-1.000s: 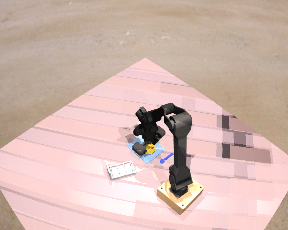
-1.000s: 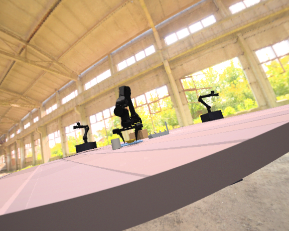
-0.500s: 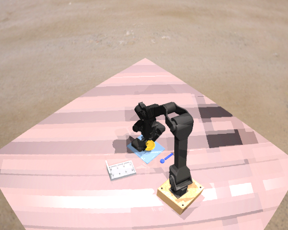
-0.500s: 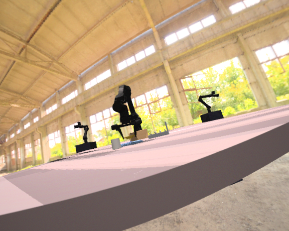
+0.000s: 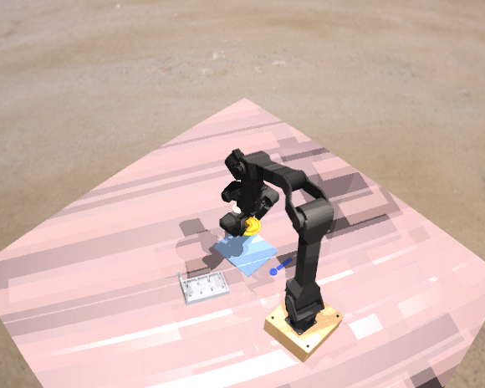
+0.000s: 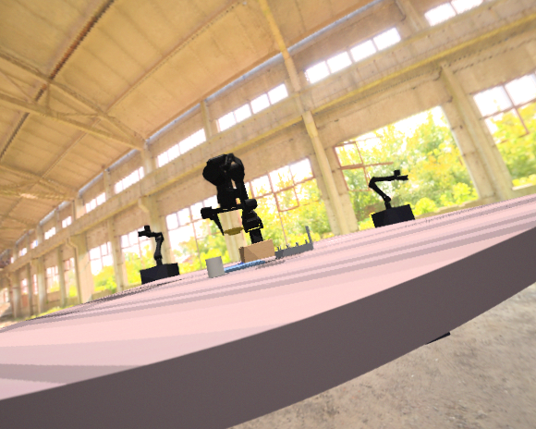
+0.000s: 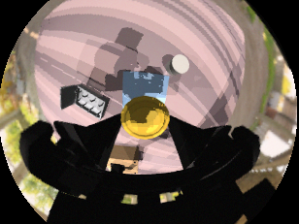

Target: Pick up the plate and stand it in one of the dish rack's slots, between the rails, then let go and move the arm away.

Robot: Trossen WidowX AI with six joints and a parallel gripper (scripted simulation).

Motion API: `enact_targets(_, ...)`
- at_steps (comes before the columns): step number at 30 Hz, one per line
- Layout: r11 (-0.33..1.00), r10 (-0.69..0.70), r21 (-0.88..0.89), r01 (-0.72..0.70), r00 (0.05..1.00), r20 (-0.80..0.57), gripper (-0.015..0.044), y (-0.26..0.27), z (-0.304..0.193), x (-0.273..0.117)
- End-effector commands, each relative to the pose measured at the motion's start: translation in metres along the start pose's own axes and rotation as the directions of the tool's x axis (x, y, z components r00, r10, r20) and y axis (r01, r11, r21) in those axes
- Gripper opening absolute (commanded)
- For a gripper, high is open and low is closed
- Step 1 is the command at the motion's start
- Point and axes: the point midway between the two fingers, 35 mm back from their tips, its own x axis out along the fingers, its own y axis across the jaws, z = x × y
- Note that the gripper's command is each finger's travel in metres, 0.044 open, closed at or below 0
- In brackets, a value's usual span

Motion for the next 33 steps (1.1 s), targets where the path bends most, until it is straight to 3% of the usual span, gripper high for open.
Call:
enact_targets(1,1.0,0.0,0.001,0.0,1.0,0.007,0.0,0.0,0.002,-0.021)
enact_targets(16,1.0,-0.002,0.019,0.002,1.0,0.001,0.0,0.002,0.0,-0.068)
enact_targets(29,0.904,0.005,0.427,-0.002,1.0,-0.005,0.0,0.105,-0.047,-0.067)
enact_targets(33,0.881,0.005,0.472,-0.002,1.0,-0.005,0.0,0.114,-0.055,-0.065)
